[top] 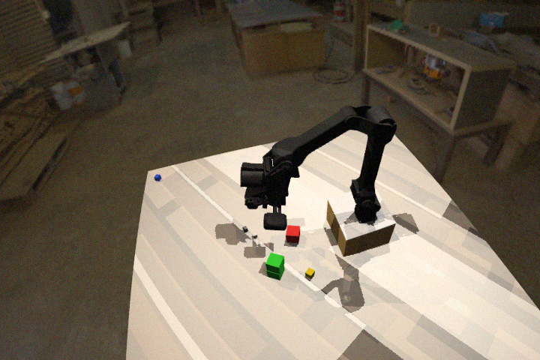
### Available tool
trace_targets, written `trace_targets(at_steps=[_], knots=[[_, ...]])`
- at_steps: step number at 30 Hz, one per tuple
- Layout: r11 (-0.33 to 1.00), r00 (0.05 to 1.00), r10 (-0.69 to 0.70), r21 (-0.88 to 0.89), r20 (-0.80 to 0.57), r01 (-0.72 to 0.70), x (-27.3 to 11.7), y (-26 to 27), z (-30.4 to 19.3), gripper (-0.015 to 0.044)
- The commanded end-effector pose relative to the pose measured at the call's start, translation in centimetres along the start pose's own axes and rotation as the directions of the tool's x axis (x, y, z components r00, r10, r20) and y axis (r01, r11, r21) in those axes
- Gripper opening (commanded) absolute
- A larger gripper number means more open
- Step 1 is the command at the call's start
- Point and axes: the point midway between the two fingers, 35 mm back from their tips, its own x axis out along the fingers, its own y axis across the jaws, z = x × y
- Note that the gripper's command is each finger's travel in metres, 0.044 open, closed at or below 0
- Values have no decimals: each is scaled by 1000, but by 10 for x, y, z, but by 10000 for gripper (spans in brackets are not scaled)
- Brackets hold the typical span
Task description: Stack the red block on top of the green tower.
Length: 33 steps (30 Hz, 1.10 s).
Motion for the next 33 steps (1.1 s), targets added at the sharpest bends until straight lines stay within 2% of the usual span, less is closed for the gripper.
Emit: trace_targets(at_steps=[1, 5, 12, 20, 33], knots=[[993, 990, 47, 110, -136, -32, 16, -13, -34, 440], [979, 970, 92, 197, -227, -47, 25, -21, -60, 440], [979, 970, 92, 197, -227, -46, 29, -22, -63, 440], [979, 969, 92, 197, -227, -47, 80, -19, -76, 440], [979, 969, 92, 197, -227, -47, 93, -18, -80, 440]])
